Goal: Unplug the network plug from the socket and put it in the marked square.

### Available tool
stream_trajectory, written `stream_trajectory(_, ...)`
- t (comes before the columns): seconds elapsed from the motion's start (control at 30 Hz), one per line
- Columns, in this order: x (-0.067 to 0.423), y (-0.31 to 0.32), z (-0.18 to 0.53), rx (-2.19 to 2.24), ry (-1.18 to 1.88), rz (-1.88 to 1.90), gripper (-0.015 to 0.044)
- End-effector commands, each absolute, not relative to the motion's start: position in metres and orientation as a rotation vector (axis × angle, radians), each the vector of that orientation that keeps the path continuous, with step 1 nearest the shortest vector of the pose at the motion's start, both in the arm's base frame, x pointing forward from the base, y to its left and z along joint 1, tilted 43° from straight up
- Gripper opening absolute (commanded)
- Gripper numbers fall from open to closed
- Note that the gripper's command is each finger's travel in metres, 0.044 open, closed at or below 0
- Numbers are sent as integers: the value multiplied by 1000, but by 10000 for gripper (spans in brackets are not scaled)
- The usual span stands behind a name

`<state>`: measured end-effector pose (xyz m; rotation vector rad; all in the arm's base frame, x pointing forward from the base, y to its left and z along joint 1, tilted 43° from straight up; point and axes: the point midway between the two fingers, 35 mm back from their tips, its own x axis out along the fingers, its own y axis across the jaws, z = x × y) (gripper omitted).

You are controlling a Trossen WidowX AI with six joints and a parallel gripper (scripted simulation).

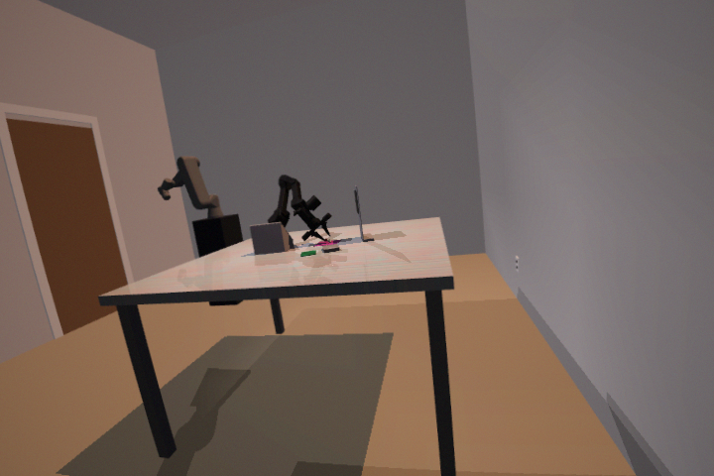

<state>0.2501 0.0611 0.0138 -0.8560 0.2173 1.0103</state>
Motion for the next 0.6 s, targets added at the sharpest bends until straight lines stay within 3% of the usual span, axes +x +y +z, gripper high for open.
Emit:
stream_trajectory(0.0,249,59,16,-858,212,1014,156)
stream_trajectory(0.57,240,49,24,-857,215,1013,156)
